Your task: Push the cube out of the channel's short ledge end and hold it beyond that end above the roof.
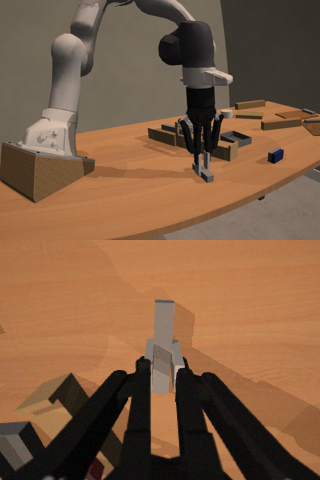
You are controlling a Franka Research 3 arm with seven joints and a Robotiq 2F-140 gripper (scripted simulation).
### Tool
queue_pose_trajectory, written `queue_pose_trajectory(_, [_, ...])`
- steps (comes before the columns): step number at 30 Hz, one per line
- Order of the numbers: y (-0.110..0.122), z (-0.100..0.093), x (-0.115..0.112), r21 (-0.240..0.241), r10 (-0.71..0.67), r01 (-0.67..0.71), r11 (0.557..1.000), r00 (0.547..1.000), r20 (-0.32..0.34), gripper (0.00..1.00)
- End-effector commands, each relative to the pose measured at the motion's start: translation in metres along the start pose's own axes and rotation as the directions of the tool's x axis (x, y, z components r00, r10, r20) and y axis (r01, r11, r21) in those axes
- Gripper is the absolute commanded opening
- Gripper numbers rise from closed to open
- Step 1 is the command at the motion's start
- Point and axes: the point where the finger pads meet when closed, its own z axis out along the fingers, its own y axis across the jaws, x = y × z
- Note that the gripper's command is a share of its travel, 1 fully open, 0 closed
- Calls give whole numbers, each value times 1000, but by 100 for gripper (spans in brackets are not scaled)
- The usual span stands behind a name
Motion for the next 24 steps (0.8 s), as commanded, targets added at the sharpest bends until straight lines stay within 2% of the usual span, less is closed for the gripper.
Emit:
queue_pose_trajectory(1, [-1, 0, 1, 1, -4, 4, 1000, 1000, -3, 0])
queue_pose_trajectory(11, [-1, 0, 1, 1, -4, 4, 1000, 1000, -3, 0])
queue_pose_trajectory(15, [-1, -13, 1, 1, -4, 4, 1000, 1000, -3, 0])
queue_pose_trajectory(17, [-1, -13, 1, 1, -4, 4, 1000, 1000, -3, 0])
queue_pose_trajectory(19, [-1, -30, 1, 1, -4, 4, 1000, 1000, -3, 0])
queue_pose_trajectory(24, [-1, -86, 1, 1, -4, 4, 1000, 1000, -3, 0])
